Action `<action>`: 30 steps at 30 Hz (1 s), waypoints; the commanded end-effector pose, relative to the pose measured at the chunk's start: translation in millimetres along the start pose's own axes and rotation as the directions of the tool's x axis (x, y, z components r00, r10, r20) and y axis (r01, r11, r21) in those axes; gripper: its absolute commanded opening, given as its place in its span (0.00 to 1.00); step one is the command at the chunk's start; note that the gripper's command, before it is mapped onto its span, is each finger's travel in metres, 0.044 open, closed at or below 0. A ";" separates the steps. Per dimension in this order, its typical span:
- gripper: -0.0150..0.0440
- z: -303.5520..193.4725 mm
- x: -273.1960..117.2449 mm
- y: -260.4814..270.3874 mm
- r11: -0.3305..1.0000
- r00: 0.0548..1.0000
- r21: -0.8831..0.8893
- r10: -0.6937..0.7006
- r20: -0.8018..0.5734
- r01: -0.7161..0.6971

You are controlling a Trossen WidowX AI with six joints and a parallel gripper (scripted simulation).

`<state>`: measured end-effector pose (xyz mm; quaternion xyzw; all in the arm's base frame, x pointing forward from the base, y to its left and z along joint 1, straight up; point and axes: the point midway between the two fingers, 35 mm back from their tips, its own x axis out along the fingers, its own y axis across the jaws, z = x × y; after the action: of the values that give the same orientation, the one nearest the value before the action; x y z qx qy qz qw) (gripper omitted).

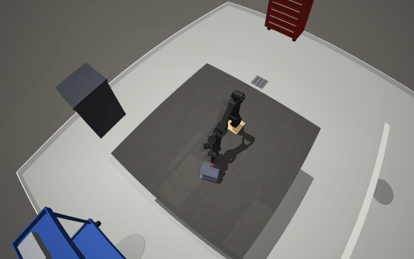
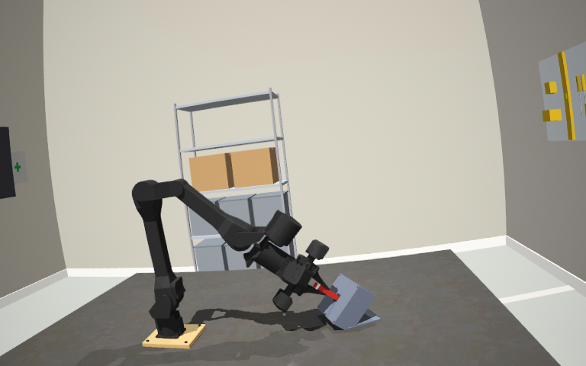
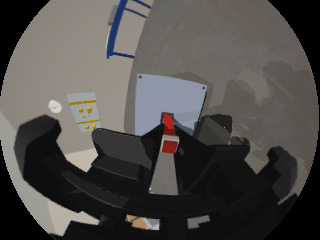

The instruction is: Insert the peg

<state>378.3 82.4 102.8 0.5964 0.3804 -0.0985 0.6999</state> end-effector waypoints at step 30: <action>0.25 0.5 14.2 0.3 1.000 1.000 0.000 -0.001 0.000 0.001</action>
<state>388.6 86.6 93.8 0.5964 0.3808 -0.0987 0.6997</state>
